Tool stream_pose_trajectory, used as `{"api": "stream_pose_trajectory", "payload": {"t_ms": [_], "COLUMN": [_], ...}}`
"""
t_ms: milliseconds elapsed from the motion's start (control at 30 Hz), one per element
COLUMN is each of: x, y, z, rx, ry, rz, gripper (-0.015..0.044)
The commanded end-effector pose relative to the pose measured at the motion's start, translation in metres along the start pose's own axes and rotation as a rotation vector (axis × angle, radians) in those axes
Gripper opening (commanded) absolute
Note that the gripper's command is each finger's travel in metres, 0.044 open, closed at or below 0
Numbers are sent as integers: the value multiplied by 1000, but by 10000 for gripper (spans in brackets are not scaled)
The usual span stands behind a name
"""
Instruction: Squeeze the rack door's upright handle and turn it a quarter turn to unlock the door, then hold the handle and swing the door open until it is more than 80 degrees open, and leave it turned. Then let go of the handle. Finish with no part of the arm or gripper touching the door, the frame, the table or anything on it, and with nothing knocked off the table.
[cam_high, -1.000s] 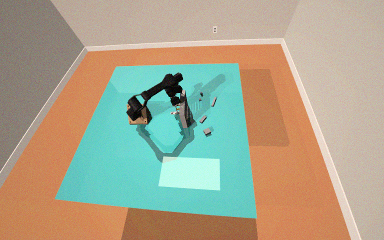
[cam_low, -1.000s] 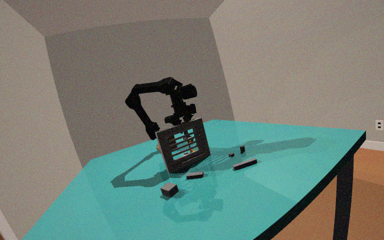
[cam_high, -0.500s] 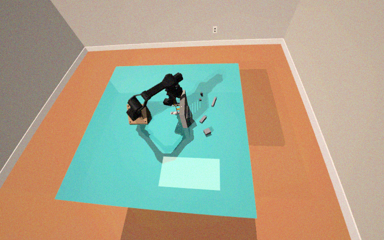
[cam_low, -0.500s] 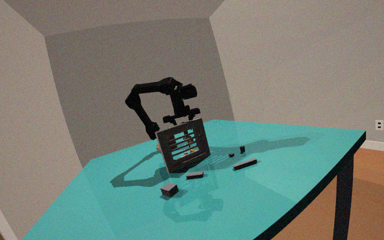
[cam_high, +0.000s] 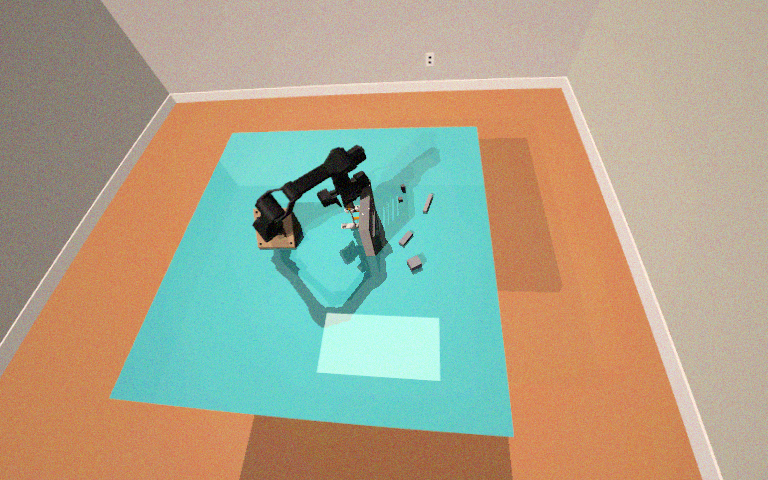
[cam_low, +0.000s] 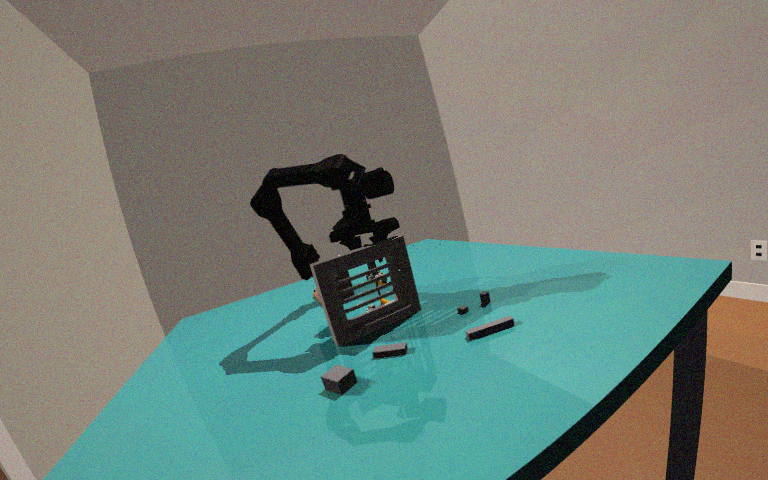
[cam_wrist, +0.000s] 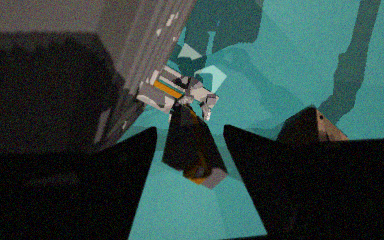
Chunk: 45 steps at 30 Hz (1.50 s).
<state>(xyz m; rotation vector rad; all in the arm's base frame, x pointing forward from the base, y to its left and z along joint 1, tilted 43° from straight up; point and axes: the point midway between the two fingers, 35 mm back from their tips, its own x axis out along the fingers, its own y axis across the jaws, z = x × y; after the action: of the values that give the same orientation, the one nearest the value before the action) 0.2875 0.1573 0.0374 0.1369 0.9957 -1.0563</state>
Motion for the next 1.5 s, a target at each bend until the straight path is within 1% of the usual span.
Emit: {"api": "stream_pose_trajectory", "payload": {"t_ms": [0, 333, 533, 767, 1200, 1333, 1467], "x": [0, 0, 0, 0, 0, 0, 0], "y": [-1, -1, -1, -1, -1, -1, -4], "z": [1, 1, 1, 1, 1, 1, 0], "rx": [185, 672, 704, 704, 704, 701, 628], "ry": [-4, -4, -4, -4, -4, -4, -4], "rz": [-2, -1, -1, -1, -1, -1, -1], "gripper": [283, 283, 283, 100, 13, 12, 12]}}
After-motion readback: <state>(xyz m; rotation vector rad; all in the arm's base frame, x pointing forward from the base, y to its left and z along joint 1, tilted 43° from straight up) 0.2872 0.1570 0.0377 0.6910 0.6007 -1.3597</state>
